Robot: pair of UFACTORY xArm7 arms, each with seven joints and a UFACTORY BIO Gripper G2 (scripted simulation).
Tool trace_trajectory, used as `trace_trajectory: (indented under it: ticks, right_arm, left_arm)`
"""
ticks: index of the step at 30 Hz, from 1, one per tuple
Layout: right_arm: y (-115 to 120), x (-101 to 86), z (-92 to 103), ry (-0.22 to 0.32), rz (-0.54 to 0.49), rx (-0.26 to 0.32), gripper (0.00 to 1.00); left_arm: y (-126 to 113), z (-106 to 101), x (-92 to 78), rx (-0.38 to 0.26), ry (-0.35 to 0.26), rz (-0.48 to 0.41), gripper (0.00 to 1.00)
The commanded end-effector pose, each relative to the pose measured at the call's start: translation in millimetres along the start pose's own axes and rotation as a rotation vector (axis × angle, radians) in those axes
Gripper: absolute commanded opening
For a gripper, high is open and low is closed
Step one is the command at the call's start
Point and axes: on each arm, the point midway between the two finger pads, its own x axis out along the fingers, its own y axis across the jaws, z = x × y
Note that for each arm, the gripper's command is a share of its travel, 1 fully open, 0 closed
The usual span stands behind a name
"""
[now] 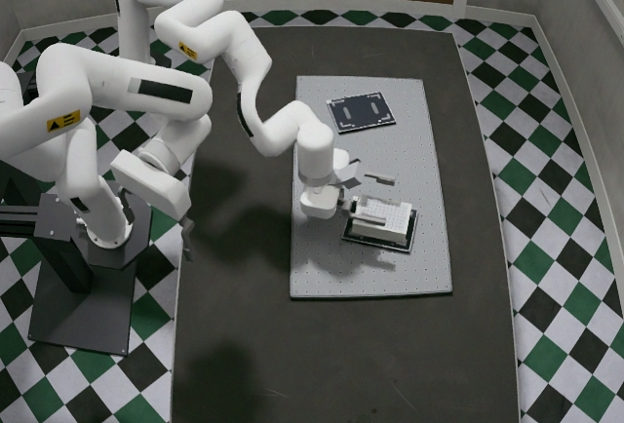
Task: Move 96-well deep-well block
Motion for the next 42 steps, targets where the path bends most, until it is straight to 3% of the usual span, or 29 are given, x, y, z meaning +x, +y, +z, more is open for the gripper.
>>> trace_trajectory:
  ticks: [1,18,24,26,28,42]
  right_arm:
    - [-0.5,-0.7,0.4,0.000,-0.002,0.000,1.00]
    - [-0.5,-0.7,0.4,0.000,-0.002,0.000,1.00]
    - [-0.5,-0.7,0.4,0.000,-0.002,0.000,1.00]
    - [-0.5,-0.7,0.4,0.000,-0.002,0.000,1.00]
    - [-0.5,-0.7,0.4,0.000,-0.002,0.000,1.00]
    - [-0.5,-0.7,0.4,0.000,-0.002,0.000,1.00]
  left_arm:
    - [-0.5,7.0,0.8,-0.003,-0.005,0.000,0.37]
    - [-0.5,7.0,0.8,-0.003,-0.005,0.000,0.37]
    - [14.0,26.6,-16.3,-0.004,-0.005,0.200,0.37]
    - [14.0,26.6,-16.3,-0.004,-0.005,0.200,0.37]
    - [18.8,33.3,-22.0,-0.004,-0.005,0.256,0.37]
    - [50.2,76.5,-58.8,-0.003,-0.004,0.256,0.37]
